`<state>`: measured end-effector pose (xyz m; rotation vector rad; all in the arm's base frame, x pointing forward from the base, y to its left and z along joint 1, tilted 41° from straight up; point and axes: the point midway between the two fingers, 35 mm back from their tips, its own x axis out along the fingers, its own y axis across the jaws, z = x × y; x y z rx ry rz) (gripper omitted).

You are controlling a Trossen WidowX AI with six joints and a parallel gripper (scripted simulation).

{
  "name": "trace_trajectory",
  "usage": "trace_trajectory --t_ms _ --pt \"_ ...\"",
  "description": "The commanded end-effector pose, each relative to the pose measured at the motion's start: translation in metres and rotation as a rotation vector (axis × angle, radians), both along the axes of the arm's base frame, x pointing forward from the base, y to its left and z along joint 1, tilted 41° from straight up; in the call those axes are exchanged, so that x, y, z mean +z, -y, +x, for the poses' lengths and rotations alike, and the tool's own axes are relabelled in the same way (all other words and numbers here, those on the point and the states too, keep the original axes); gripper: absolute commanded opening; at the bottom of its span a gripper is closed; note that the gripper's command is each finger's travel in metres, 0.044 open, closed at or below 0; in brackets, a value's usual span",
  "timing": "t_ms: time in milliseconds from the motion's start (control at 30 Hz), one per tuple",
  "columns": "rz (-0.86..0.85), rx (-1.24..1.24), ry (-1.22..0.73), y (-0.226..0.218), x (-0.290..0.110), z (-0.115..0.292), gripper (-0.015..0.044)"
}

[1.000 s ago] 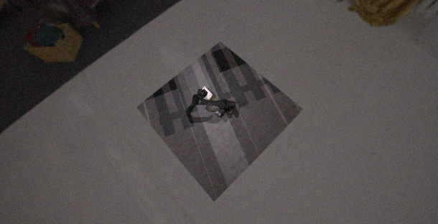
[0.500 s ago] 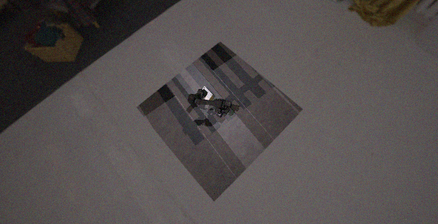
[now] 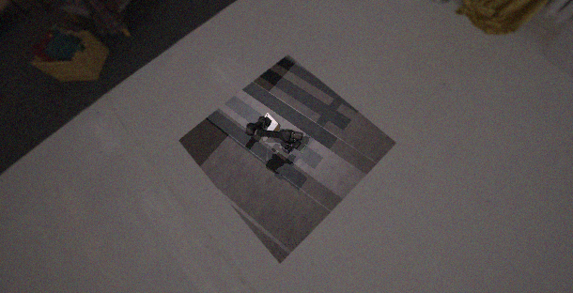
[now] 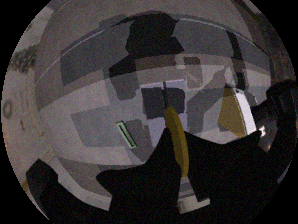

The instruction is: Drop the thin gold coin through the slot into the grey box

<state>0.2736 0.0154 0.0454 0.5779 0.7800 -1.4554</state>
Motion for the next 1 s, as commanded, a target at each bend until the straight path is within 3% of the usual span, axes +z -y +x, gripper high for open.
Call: trace_trajectory --t_ms 0,967 --pt "0.0 0.001 -0.002 0.0013 0.0004 -0.0018 0.0" --pt "0.001 0.005 -0.005 0.0078 -0.0019 -0.0058 0.0"
